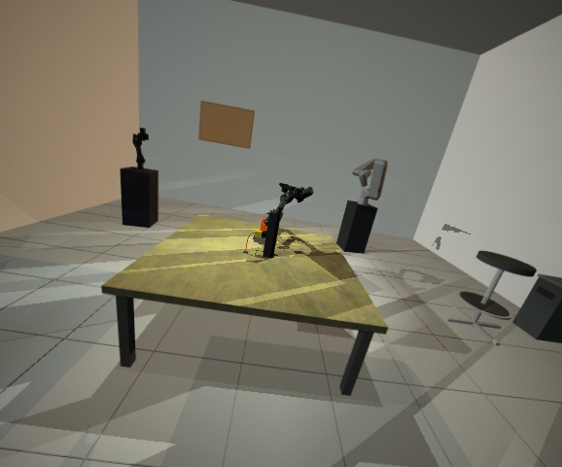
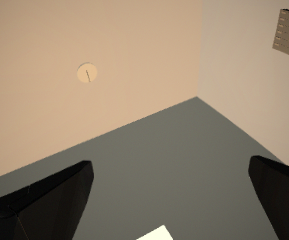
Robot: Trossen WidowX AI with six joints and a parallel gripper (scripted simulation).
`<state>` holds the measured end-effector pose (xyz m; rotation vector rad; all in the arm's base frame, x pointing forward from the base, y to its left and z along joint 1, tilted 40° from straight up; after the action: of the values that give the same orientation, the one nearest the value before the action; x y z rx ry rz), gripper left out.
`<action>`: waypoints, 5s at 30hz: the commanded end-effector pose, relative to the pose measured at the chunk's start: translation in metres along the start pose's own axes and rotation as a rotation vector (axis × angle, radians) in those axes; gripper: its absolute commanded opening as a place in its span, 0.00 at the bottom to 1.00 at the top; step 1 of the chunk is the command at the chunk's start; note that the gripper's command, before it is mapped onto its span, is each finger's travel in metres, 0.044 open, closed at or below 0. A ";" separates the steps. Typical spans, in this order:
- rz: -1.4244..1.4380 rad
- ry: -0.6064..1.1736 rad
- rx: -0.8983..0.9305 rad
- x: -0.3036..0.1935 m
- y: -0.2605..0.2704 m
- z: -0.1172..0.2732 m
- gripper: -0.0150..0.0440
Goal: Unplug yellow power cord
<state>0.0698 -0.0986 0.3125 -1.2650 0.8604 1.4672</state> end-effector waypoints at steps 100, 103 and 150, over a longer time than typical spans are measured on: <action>-1.846 0.001 2.875 0.255 -0.125 -0.158 0.53; -1.846 0.001 2.876 0.253 -0.127 -0.154 0.53; -1.853 -0.004 2.868 0.264 -0.128 -0.157 0.25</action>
<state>0.2423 -0.1431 0.0377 -1.8903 -1.1613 4.1019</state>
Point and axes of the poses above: the point midway between the two fingers, 35 mm back from their tips, its own z axis back along the fingers, its own y axis across the jaws, x = y × z, the point moved 5 cm from there along z, back along the fingers, and after that the axes turned 15 degrees about z, right-handed, at the moved point
